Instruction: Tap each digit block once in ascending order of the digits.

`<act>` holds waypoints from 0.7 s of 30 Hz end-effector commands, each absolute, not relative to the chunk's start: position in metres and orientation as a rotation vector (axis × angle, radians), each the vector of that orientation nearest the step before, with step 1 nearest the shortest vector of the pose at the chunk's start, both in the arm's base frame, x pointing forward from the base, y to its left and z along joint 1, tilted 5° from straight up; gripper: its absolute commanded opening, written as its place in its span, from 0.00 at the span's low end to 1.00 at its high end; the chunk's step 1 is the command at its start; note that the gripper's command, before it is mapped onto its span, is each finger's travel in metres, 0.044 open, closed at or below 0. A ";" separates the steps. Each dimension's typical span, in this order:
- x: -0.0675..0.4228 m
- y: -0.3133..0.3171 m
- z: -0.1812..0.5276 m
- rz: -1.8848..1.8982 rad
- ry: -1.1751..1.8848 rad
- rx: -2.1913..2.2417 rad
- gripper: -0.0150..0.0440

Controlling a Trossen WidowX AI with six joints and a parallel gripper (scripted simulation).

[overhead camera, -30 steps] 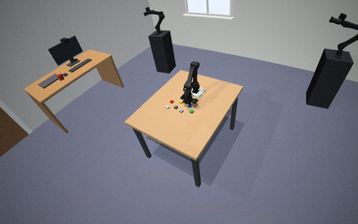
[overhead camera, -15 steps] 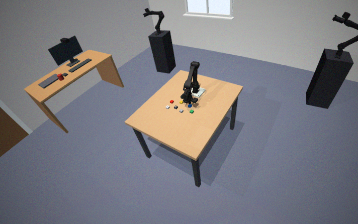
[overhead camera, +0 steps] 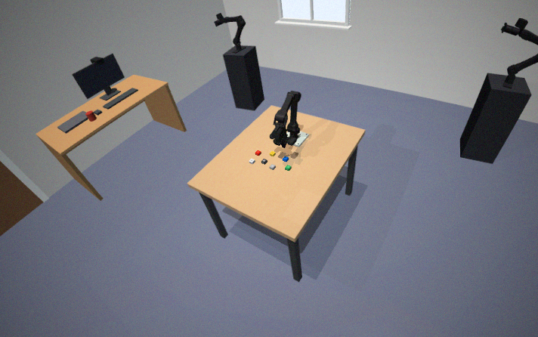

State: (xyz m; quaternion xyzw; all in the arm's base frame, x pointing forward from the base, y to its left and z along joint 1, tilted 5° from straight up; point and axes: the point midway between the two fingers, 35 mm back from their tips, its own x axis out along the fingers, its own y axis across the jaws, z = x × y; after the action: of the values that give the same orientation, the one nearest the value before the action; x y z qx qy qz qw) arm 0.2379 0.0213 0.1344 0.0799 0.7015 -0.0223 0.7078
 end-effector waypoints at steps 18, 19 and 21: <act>0.337 -0.200 0.127 -0.060 1.562 0.161 0.29; 0.337 -0.201 0.127 -0.060 1.562 0.161 0.29; 0.337 -0.201 0.127 -0.060 1.562 0.161 0.29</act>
State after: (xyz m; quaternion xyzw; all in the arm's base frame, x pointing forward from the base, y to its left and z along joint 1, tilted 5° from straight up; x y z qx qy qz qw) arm 0.3336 -0.1874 0.1290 0.0803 0.7035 -0.0339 0.7054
